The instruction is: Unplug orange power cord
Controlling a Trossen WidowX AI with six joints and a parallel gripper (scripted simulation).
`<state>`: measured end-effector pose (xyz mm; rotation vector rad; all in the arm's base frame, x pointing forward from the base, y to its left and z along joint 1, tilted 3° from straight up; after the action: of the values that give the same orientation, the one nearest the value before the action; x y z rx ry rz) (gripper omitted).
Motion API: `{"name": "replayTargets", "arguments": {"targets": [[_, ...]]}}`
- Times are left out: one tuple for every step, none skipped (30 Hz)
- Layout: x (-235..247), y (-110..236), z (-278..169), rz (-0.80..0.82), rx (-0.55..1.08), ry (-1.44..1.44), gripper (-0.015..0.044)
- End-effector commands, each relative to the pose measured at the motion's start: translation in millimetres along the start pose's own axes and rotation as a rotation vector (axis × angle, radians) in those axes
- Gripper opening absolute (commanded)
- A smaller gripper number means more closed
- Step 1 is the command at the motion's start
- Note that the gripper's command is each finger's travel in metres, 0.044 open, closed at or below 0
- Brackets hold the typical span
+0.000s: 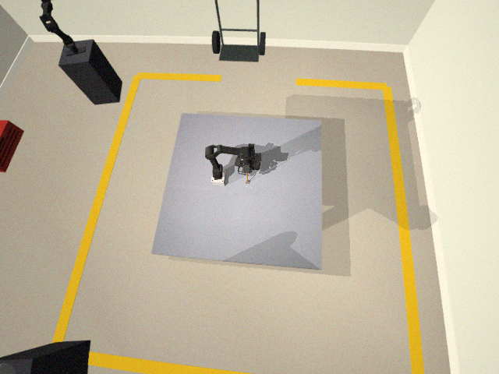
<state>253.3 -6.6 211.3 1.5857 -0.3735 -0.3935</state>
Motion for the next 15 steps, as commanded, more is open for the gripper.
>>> {"name": "replayTargets", "arguments": {"targets": [[-0.2, 1.0, -3.5, 0.003, 0.002, -0.005, 0.0160], [-0.2, 0.5, -3.5, 0.003, 0.002, -0.005, 0.0160], [-0.2, -0.3, -3.5, 0.003, 0.002, -0.005, 0.0160], [-0.2, -1.2, -3.5, 0.003, 0.002, -0.005, 0.0160], [-0.2, -2.3, -3.6, 0.003, 0.002, -0.005, 0.0160], [-0.2, -3.7, -3.6, 0.003, 0.002, -0.005, 0.0160], [-0.2, -5.2, -3.6, 0.003, 0.002, -0.005, 0.0160], [-0.2, -6.8, -3.6, 0.003, 0.002, -0.005, 0.0160], [-0.2, -8.4, -3.6, 0.003, 0.002, -0.005, 0.0160], [-0.2, -9.7, -3.5, 0.003, 0.002, -0.005, 0.0160], [-0.2, -10.5, -3.5, 0.003, 0.002, -0.005, 0.0160], [-0.2, -10.8, -3.5, 0.003, 0.002, -0.005, 0.0160], [-0.2, -10.8, -3.5, 0.003, 0.002, -0.005, 0.0160], [-0.2, -10.8, -3.5, 0.003, 0.002, -0.005, 0.0160], [-0.2, -10.8, -3.5, 0.003, 0.002, -0.005, 0.0160]]}}
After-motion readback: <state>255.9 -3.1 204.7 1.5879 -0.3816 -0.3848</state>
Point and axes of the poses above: the point midway between the two fingers, 35 mm back from their tips, its own y axis back along the fingers, its own x axis across the jaws, z = x × y, the point moved 9 cm from there along y, back along the fingers, and after that the axes turned 11 degrees about -y, right-handed, at the moved point
